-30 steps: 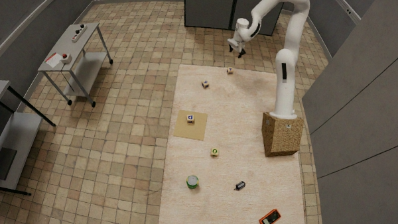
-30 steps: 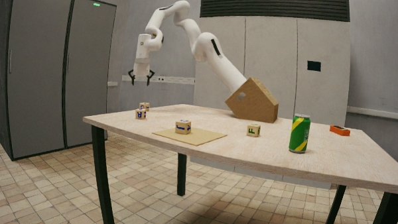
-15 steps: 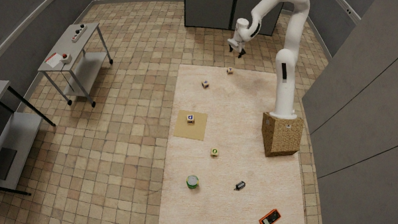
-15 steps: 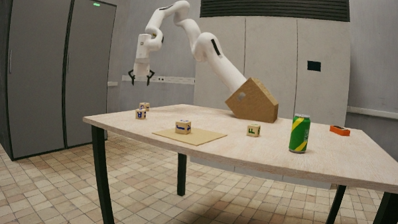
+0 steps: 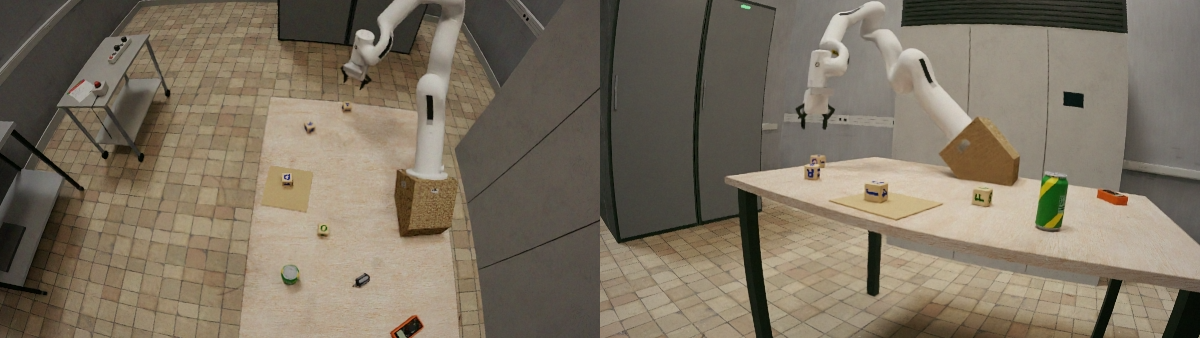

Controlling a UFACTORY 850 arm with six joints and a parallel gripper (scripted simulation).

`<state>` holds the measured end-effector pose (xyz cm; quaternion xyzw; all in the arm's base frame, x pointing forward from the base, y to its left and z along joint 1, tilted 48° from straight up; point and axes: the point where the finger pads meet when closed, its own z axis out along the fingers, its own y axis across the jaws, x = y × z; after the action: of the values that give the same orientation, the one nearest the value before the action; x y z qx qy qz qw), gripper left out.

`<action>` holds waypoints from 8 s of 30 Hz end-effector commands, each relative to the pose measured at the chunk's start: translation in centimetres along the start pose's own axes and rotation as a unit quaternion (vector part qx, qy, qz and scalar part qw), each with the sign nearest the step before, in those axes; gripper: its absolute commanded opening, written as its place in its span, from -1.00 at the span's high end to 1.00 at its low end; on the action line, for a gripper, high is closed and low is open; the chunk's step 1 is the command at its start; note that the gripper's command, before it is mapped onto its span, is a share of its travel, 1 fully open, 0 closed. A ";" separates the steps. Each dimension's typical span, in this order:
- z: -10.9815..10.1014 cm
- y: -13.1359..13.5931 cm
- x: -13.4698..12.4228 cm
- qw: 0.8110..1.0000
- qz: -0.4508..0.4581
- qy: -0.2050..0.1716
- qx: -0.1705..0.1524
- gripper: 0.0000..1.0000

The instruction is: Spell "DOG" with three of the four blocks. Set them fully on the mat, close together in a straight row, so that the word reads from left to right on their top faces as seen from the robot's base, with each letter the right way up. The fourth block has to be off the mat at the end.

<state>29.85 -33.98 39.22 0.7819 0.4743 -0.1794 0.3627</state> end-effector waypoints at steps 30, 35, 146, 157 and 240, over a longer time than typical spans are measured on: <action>-0.6 -0.9 5.0 0.945 -0.326 0.001 0.001 -1.00; -0.6 -0.9 5.0 0.946 -0.326 0.001 0.001 -1.00; 3.3 -0.9 4.9 0.899 0.438 0.000 0.002 -0.75; 4.1 -0.9 4.9 0.899 0.438 0.000 0.001 -0.75; 8.5 -0.9 5.0 0.899 0.438 0.000 0.001 -0.75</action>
<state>31.97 -36.92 30.02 0.9112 0.0835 -0.0036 0.4034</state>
